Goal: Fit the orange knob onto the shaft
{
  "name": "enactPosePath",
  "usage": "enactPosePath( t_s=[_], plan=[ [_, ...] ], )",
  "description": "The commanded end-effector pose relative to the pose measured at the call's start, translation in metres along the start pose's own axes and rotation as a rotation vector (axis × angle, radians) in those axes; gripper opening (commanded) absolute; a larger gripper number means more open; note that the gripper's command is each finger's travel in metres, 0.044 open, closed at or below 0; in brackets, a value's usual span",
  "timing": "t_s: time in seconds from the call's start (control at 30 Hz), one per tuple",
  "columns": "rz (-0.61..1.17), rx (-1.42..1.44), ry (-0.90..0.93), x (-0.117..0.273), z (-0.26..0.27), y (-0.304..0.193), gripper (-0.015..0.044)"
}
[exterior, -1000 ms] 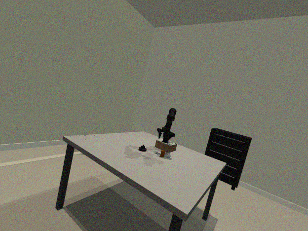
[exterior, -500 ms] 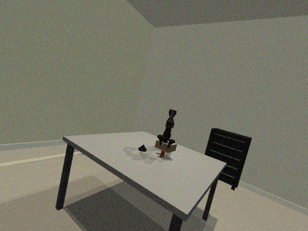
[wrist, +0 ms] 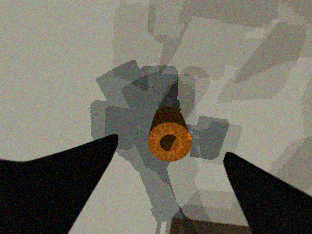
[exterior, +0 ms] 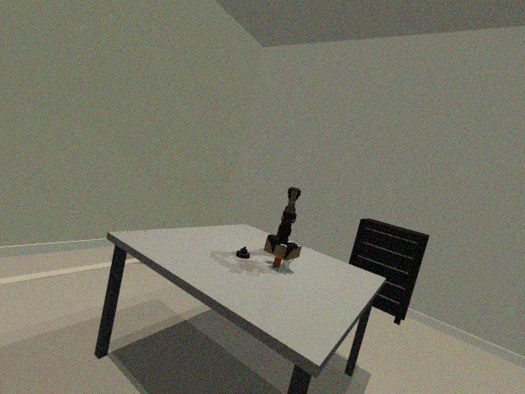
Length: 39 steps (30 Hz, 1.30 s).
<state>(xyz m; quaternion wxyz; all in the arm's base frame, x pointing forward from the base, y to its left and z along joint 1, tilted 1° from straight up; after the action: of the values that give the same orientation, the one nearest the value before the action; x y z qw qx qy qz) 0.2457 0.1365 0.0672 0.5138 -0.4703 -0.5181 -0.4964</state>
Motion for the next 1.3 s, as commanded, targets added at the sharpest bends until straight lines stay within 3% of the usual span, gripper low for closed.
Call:
enactPosePath(
  t_s=[0.0,1.2,1.27],
  plan=[
    [0.008,-0.003,0.002,-0.008,0.001,0.0,0.044],
    [0.009,-0.003,0.002,-0.063,0.0,-0.002,0.044],
    [0.009,-0.003,0.002,-0.063,0.0,-0.002,0.0387]
  ],
)
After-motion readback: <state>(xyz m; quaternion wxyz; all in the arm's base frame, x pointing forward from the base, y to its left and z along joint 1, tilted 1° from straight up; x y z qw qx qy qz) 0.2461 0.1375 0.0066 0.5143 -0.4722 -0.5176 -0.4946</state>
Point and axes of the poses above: the point midway between the two fingers, 35 mm back from their tips, its own x axis back along the fingers, its own z axis across the jaws, y = z × x, the point moved 4 cm from there along x, back along the fingers, and after that the axes turned 6 degrees about x, right-handed, at the moved point
